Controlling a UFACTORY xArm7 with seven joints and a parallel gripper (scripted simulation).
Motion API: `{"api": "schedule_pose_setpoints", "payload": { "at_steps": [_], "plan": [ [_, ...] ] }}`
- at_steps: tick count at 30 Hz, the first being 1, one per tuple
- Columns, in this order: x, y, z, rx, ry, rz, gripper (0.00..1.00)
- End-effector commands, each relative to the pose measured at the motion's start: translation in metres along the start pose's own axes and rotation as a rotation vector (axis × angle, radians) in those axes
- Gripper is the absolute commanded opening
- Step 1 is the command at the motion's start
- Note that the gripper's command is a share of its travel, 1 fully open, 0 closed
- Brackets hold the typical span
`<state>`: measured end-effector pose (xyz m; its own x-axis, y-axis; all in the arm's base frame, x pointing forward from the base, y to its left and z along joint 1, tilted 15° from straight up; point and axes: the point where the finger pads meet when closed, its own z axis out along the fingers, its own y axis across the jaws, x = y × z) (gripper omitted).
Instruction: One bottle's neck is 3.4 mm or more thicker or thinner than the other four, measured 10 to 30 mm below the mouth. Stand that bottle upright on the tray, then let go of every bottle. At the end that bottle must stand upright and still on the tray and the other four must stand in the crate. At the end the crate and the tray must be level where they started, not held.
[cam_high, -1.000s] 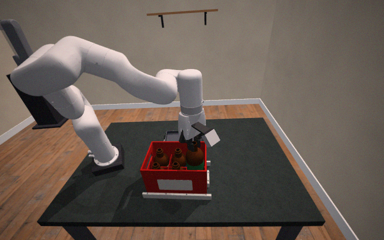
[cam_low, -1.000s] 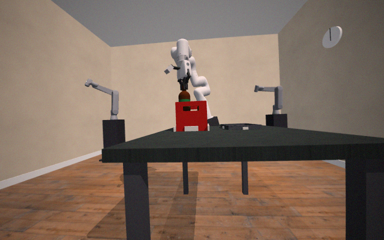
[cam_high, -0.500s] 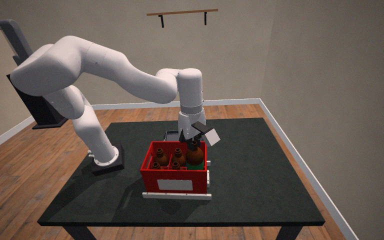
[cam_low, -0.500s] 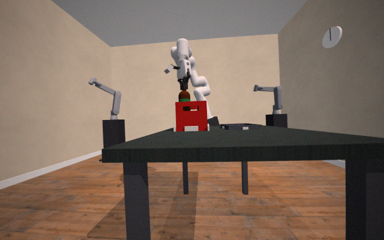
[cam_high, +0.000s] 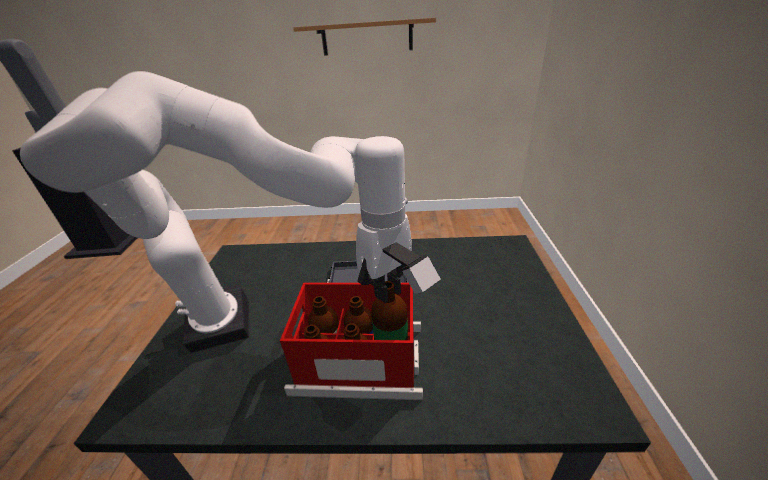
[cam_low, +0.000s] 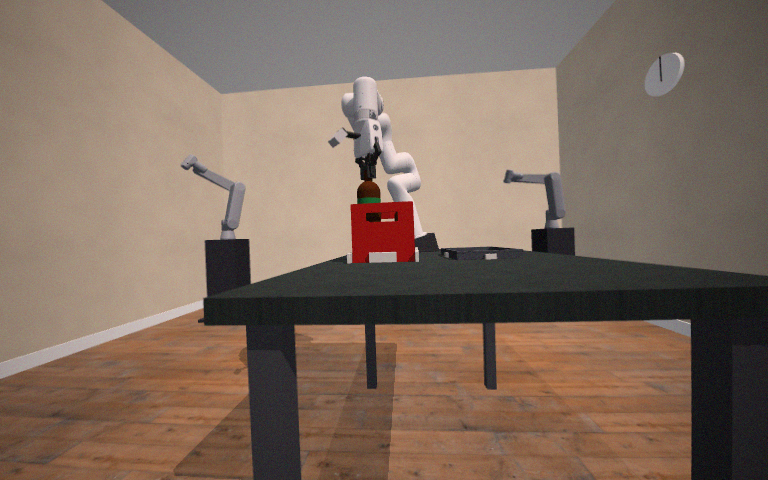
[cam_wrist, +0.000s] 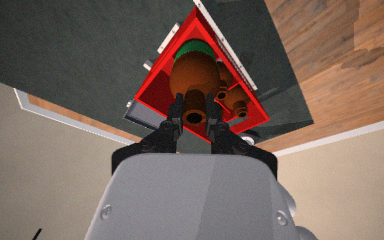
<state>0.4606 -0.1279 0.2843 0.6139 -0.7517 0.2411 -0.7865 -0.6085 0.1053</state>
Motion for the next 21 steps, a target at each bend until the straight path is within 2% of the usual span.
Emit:
{"api": "schedule_pose_setpoints", "payload": {
  "at_steps": [1,21],
  "plan": [
    [0.001,-0.001,-0.003,0.004,0.003,0.000,0.00],
    [0.001,-0.001,-0.015,0.004,0.003,0.000,0.00]
  ]
}}
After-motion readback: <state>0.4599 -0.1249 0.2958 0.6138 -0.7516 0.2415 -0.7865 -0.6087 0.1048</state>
